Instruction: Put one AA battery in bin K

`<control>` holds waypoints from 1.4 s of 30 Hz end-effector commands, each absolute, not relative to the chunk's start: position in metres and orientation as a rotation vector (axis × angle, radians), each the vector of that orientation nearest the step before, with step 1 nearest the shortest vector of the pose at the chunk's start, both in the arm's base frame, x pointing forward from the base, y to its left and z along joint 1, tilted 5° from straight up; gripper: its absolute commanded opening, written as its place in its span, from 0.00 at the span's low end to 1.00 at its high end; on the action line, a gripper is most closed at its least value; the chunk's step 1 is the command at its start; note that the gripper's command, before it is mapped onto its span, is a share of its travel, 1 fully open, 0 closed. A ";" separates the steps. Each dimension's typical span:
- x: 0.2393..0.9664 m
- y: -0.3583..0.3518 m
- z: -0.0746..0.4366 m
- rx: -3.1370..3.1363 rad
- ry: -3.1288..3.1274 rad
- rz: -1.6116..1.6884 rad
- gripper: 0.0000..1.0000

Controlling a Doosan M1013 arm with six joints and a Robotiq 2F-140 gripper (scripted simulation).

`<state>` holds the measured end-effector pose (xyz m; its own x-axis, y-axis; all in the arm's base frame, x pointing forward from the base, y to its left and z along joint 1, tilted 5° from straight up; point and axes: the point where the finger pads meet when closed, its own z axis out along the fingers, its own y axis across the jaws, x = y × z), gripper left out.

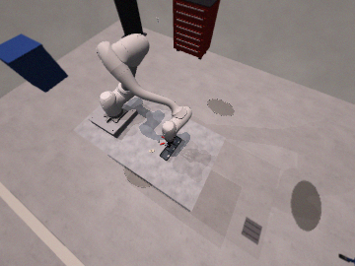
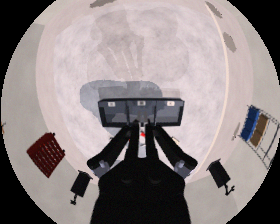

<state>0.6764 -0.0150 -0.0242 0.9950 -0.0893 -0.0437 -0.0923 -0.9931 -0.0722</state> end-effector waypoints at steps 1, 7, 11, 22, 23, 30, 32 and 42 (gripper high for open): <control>0.677 -0.015 -0.021 -3.063 0.140 0.062 0.05; 0.677 -0.016 -0.005 -3.063 0.140 0.062 0.05; 0.678 -0.017 0.005 -3.063 0.140 0.062 0.05; 0.681 0.033 0.008 -3.063 0.140 0.062 0.05; 0.681 0.033 0.008 -3.063 0.140 0.062 0.05; 0.684 0.066 0.011 -3.063 0.140 0.062 0.05; 0.684 0.066 0.011 -3.063 0.140 0.062 0.05; 0.683 0.068 -0.011 -3.063 0.140 0.062 0.05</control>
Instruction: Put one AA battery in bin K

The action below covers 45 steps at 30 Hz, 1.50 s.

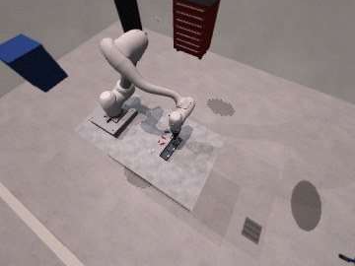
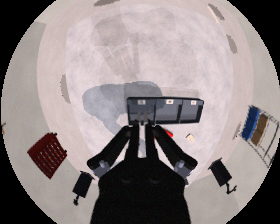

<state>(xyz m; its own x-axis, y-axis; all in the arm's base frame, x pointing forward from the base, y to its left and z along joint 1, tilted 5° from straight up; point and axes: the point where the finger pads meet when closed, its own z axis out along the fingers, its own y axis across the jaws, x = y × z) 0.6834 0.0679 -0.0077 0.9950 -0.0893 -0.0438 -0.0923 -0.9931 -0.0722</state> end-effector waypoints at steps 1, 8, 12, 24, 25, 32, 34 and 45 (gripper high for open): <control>0.683 0.068 -0.013 -3.063 0.140 0.062 0.05; 0.683 0.070 -0.032 -3.063 0.140 0.062 0.05; 0.682 0.070 -0.042 -3.063 0.140 0.062 0.05; 0.682 0.070 -0.042 -3.063 0.140 0.062 0.05; 0.682 0.070 -0.042 -3.063 0.140 0.062 0.05; 0.682 0.070 -0.042 -3.063 0.140 0.062 0.05; 0.682 0.070 -0.042 -3.063 0.140 0.062 0.05; 0.682 0.070 -0.042 -3.063 0.140 0.062 0.05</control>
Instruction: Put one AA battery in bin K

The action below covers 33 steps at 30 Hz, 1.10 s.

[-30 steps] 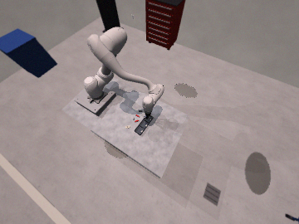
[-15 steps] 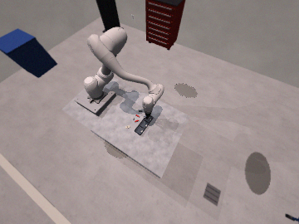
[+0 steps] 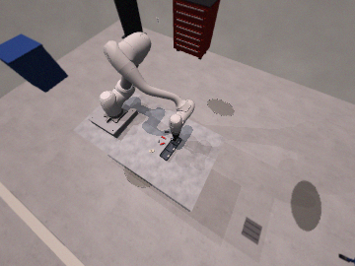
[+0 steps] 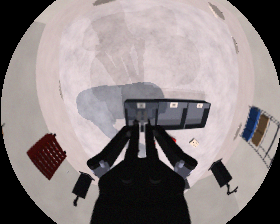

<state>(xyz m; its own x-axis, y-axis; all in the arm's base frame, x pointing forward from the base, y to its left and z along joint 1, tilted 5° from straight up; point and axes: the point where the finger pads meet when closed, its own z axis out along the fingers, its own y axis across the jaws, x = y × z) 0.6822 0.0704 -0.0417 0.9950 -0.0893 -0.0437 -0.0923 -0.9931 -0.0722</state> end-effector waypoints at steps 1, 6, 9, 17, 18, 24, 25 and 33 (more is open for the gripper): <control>0.682 0.070 -0.042 -3.063 0.140 0.062 0.05; 0.682 0.070 -0.042 -3.063 0.140 0.062 0.05; 0.682 0.070 -0.042 -3.063 0.140 0.062 0.05; 0.682 0.070 -0.036 -3.063 0.140 0.062 0.05; 0.682 0.070 -0.035 -3.063 0.140 0.062 0.05; 0.683 0.070 -0.030 -3.063 0.140 0.062 0.05; 0.683 0.069 -0.028 -3.063 0.140 0.062 0.05; 0.683 0.069 -0.018 -3.063 0.140 0.062 0.05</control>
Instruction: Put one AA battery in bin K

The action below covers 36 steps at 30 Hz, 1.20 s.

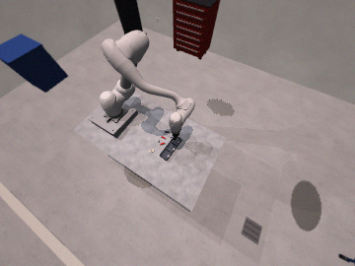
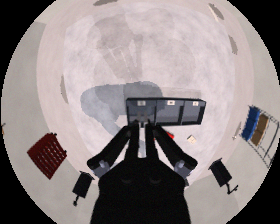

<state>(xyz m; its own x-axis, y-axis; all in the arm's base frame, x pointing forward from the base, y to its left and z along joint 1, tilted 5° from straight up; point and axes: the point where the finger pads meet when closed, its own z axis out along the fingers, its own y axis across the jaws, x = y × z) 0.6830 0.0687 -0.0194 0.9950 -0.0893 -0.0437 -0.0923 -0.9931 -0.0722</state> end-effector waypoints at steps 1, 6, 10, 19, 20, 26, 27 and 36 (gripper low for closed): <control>0.683 0.069 -0.016 -3.063 0.140 0.062 0.05; 0.683 0.068 -0.007 -3.063 0.140 0.062 0.05; 0.684 0.067 0.009 -3.063 0.140 0.062 0.05; 0.686 0.062 0.069 -3.063 0.140 0.062 0.05; 0.687 0.061 0.077 -3.063 0.140 0.062 0.05; 0.688 0.059 0.110 -3.063 0.140 0.062 0.05; 0.688 0.058 0.119 -3.063 0.140 0.062 0.05; 0.678 0.050 0.117 -3.065 -0.014 0.056 0.17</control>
